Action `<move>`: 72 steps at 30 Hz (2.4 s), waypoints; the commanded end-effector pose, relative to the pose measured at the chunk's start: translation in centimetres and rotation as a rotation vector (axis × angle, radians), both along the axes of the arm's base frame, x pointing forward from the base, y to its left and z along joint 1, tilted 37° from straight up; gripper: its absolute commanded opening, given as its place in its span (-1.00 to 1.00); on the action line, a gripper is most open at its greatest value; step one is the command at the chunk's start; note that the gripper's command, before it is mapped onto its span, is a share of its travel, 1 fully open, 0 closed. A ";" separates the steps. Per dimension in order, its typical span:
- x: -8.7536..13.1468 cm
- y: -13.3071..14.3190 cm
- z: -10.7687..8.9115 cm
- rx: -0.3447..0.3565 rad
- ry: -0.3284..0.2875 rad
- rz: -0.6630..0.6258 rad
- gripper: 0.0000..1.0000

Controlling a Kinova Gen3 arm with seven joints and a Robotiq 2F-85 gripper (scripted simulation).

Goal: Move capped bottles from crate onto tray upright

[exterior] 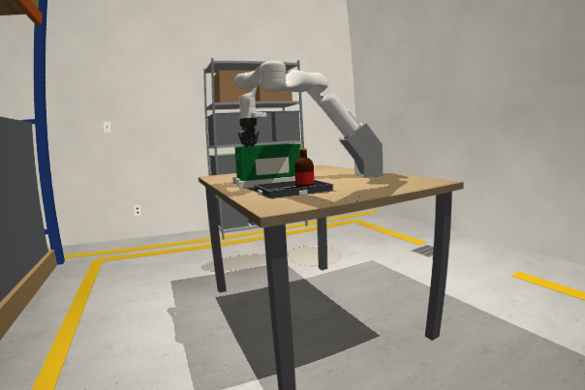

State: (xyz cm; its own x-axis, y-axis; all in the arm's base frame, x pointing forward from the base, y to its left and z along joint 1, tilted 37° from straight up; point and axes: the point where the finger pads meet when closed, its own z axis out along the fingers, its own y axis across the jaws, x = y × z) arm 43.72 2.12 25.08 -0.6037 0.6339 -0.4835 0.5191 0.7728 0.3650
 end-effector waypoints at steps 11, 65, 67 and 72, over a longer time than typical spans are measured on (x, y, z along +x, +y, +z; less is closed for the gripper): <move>0.0 0.0 0.0 0.000 -0.001 0.000 -1.00; -6.9 0.5 9.2 -0.014 0.001 -0.004 -1.00; -7.3 0.6 9.8 -0.012 0.001 -0.003 -1.00; -8.3 0.8 11.1 -0.008 0.000 -0.001 -1.00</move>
State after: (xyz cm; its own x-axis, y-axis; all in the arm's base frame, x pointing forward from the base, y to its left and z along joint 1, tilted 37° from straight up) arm 35.94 2.55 35.28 -0.6015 0.6273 -0.4947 0.5259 0.7770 0.3459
